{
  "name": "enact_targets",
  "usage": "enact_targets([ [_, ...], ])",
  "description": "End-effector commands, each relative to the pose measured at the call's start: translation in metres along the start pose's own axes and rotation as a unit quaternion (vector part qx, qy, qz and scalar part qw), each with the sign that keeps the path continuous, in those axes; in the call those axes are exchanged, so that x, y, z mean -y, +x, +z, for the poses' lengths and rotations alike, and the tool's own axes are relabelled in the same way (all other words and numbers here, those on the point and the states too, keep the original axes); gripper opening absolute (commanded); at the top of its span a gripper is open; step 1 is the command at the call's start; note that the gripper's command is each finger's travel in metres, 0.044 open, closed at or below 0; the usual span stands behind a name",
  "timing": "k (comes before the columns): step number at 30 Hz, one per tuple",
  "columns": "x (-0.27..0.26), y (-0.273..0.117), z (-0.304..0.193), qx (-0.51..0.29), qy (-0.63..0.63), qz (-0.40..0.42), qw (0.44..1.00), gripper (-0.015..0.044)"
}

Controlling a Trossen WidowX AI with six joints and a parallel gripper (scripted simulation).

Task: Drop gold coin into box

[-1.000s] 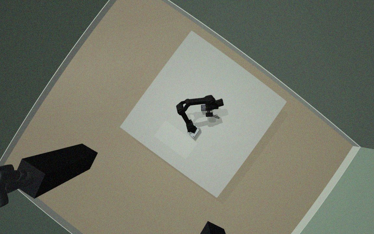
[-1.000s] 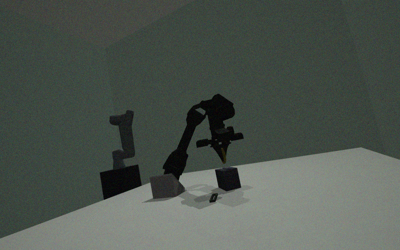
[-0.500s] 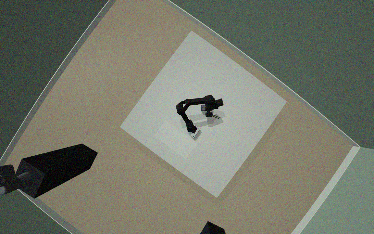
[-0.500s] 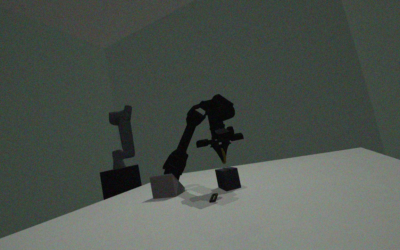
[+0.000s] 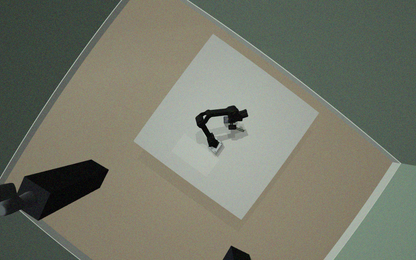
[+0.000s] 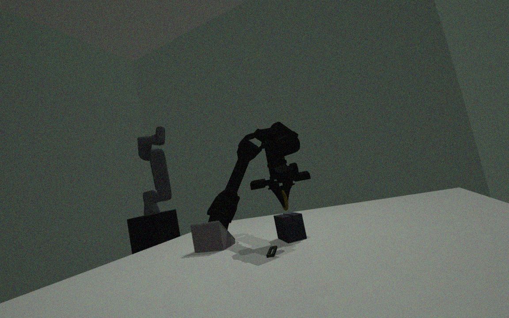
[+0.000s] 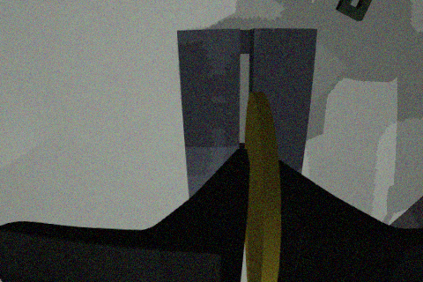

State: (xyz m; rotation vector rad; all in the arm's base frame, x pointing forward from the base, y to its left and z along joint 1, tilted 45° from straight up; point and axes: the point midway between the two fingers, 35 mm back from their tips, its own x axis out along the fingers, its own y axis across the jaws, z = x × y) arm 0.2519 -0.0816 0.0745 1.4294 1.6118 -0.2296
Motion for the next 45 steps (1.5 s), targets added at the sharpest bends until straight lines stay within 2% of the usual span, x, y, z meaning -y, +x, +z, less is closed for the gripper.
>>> enact_targets([
  [1,0.000,0.003,-0.001,-0.002,0.002,0.002,1.000,0.0000],
  [22,0.000,0.012,-0.001,-0.002,0.002,0.002,1.000,0.0000],
  [28,0.000,0.010,0.000,0.000,0.000,0.000,1.000,0.0157],
  [37,0.000,0.010,0.000,0.000,0.000,0.000,1.000,0.0161],
  [45,0.000,-0.009,0.000,0.000,0.000,0.000,1.000,0.0371],
])
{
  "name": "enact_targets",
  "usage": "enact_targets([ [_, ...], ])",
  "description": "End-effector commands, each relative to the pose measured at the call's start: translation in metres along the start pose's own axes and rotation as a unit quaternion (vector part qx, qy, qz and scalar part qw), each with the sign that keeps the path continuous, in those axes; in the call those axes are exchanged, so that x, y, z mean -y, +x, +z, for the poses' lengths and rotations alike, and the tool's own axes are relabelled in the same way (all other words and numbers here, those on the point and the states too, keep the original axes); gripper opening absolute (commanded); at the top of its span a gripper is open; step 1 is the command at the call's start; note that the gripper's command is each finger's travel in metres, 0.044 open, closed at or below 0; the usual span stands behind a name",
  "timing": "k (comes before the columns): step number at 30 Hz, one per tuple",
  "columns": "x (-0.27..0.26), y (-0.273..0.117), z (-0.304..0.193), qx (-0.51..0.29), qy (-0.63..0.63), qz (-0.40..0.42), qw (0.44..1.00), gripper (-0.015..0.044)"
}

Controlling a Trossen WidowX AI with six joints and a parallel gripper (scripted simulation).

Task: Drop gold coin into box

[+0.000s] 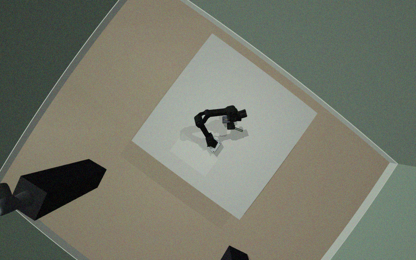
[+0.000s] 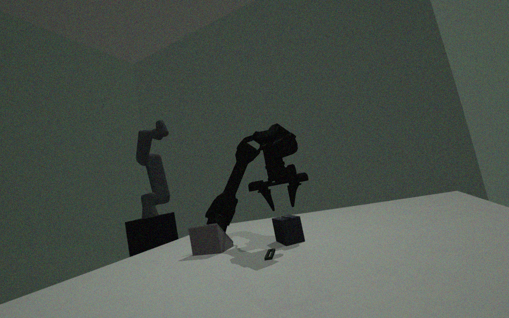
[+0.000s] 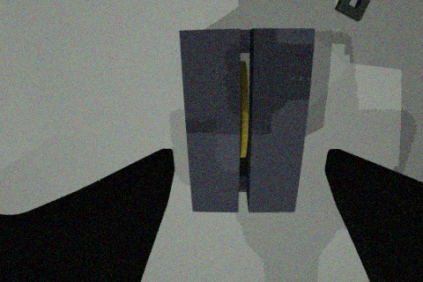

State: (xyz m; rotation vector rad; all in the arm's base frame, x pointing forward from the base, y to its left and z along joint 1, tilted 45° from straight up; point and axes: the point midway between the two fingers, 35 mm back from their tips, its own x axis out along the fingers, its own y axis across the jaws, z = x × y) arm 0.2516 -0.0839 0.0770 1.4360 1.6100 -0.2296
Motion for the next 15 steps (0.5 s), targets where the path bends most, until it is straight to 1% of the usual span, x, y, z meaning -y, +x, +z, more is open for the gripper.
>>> enact_targets([
  [1,0.000,-0.011,0.000,0.000,-0.001,-0.002,1.000,0.0397],
  [3,0.001,-0.031,-0.001,-0.001,-0.001,-0.001,1.000,0.0440],
  [6,0.002,-0.047,-0.003,-0.002,0.000,0.000,1.000,0.0440],
  [15,0.002,-0.047,-0.003,-0.002,0.000,0.000,1.000,0.0440],
])
